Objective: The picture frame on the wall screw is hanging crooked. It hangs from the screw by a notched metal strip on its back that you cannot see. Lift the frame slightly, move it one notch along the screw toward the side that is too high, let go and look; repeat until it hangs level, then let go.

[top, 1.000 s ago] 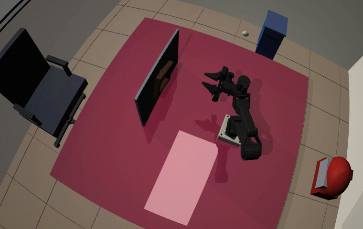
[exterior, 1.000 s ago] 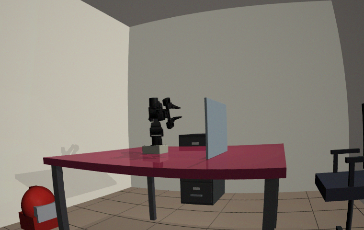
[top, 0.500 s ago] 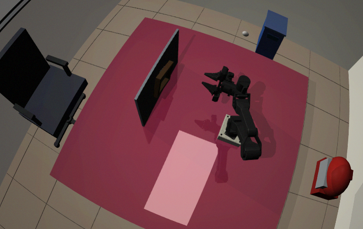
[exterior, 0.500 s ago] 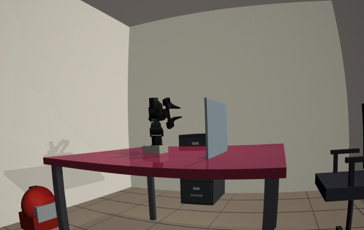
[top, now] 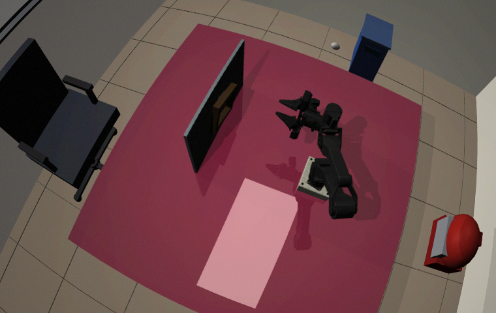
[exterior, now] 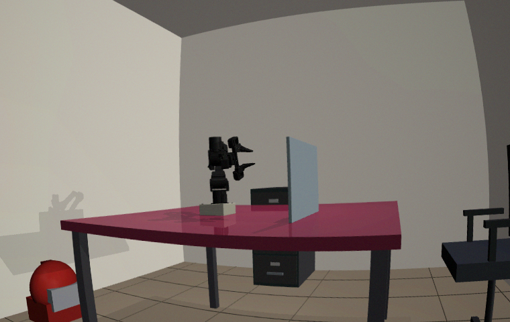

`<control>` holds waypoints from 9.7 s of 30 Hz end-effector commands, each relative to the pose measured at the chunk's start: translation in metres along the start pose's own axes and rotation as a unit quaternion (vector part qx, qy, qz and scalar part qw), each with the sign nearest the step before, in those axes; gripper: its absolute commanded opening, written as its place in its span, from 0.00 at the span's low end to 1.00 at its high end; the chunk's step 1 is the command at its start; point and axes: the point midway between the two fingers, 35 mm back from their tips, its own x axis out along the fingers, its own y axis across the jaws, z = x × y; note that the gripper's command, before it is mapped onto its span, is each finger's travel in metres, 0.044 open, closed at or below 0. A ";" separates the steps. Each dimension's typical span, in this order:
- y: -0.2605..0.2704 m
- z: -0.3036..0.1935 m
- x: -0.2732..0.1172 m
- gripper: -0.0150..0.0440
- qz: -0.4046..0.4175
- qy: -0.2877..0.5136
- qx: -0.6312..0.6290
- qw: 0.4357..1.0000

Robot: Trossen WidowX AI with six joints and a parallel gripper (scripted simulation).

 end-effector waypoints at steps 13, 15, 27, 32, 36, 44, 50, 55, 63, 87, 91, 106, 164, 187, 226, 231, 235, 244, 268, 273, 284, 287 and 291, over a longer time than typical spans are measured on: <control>0.000 -0.001 0.000 0.69 -0.001 0.002 0.002 1.000; 0.000 -0.001 0.000 0.69 -0.001 0.002 0.002 1.000; -0.029 0.007 0.067 0.69 0.001 0.003 0.001 1.000; -0.041 0.003 0.082 0.69 0.003 0.004 0.003 1.000; -0.041 0.003 0.082 0.69 0.003 0.004 0.003 1.000; -0.041 0.003 0.080 0.69 0.003 0.004 0.003 1.000; -0.037 0.004 0.097 0.69 0.004 0.004 0.003 1.000; -0.036 0.003 0.144 0.69 0.006 0.005 0.003 1.000; -0.038 0.001 0.160 0.69 0.007 0.005 0.003 1.000; -0.037 0.001 0.179 0.69 0.008 0.006 0.003 1.000; -0.037 0.001 0.186 0.69 0.008 0.006 0.003 1.000; -0.037 0.000 0.200 0.69 0.009 0.006 0.003 1.000; -0.037 0.001 0.200 0.38 0.009 0.006 0.003 1.000; -0.033 0.000 0.200 0.25 0.009 0.006 0.003 1.000; -0.023 0.000 0.200 0.25 0.009 0.006 0.003 1.000; -0.022 0.000 0.200 0.25 0.009 0.006 0.003 1.000; -0.022 0.000 0.200 0.25 0.009 0.006 0.003 1.000; -0.021 0.000 0.200 0.25 0.009 0.006 0.003 1.000; -0.023 0.000 0.200 0.25 0.009 0.006 0.003 1.000; -0.023 0.000 0.200 0.25 0.009 0.006 0.003 1.000; -0.023 0.000 0.200 0.25 0.009 0.006 0.003 1.000; -0.023 0.000 0.200 0.25 0.009 0.006 0.003 1.000; -0.023 0.000 0.200 0.25 0.009 0.006 0.003 1.000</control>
